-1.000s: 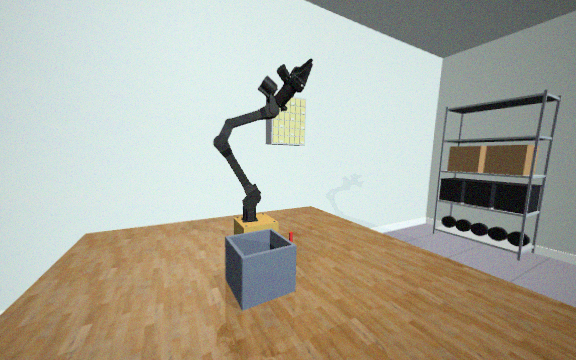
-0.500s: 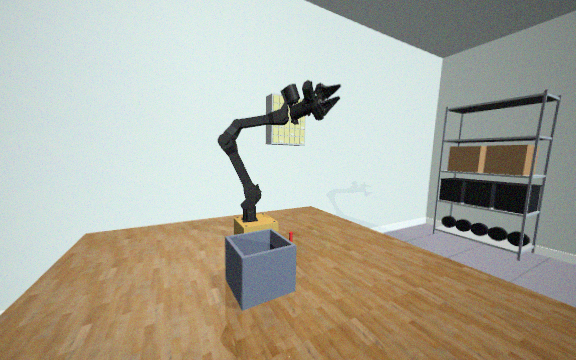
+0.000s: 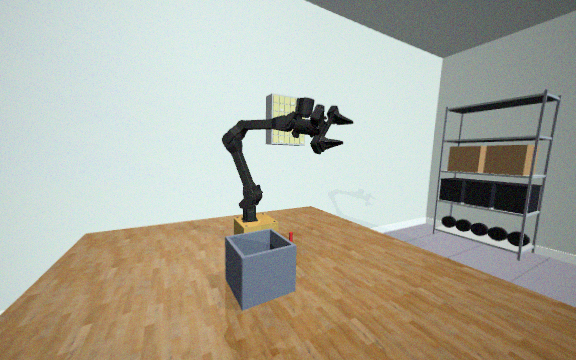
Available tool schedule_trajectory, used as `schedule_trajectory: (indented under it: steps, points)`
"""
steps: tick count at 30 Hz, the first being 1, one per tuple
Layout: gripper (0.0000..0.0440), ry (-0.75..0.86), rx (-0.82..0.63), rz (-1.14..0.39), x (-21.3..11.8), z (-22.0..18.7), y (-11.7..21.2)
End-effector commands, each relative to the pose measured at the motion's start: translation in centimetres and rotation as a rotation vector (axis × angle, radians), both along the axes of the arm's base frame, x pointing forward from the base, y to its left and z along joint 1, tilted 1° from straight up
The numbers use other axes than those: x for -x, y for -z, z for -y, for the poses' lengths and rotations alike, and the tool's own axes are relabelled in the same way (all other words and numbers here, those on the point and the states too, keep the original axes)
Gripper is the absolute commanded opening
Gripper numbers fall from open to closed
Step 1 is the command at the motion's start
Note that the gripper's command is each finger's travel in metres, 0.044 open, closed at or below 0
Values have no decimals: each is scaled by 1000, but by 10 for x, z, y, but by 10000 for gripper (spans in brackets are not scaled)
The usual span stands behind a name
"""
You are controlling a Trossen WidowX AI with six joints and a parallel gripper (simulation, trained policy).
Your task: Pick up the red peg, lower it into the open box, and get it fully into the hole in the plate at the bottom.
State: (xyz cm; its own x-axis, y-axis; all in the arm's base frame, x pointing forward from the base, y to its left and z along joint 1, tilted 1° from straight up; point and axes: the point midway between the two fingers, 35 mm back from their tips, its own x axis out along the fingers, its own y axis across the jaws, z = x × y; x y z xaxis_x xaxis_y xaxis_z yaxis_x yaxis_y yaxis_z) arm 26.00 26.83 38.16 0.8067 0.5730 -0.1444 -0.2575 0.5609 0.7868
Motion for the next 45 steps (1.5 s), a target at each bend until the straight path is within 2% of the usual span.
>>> schedule_trajectory:
  steps: [1,10,20,33,45]
  points:
    - [440,23,19,-108,-8,8,29]
    - [440,101,40,-410,-17,36,99]
    - [440,197,17,-732,-3,61,163]
    - [440,368,18,-1125,38,85,233]
    - [440,556,93,-1403,88,107,275]
